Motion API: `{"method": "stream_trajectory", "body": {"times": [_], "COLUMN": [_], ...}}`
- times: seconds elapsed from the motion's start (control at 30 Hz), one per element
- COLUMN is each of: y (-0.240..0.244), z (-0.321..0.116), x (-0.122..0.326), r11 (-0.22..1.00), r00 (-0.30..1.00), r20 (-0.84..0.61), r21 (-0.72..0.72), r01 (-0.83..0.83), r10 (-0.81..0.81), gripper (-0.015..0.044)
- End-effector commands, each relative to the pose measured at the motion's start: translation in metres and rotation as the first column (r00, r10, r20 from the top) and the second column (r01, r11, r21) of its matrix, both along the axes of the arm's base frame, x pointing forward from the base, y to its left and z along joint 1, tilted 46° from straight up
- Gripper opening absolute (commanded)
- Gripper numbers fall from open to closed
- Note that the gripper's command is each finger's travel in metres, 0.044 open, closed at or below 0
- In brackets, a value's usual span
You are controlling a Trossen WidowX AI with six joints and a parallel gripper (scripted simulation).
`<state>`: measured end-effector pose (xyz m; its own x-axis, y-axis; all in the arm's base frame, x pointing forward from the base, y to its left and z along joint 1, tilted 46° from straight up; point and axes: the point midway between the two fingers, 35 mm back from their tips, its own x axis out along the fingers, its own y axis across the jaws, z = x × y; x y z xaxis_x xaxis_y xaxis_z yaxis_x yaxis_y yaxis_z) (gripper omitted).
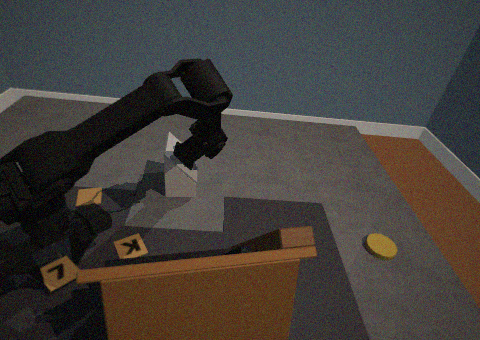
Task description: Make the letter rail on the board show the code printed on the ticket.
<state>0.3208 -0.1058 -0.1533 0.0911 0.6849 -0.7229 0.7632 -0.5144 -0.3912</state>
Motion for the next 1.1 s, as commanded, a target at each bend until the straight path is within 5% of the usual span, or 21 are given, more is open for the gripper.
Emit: {"method": "stream_trajectory", "body": {"times": [0.0,0.5,1.07], "y": [-0.001,-0.015,-0.030], "z": [0.001,0.008,0.026], "x": [0.004,0.026,0.047], "r11": [0.999,0.967,0.854], "r00": [0.995,0.837,0.455], "r20": [0.096,0.486,0.724], "r21": [-0.012,-0.174,-0.465], "r01": [-0.039,-0.187,-0.234], "r10": [0.040,0.249,0.519], "gripper": [0.0000,0.0000,0.0000]}}
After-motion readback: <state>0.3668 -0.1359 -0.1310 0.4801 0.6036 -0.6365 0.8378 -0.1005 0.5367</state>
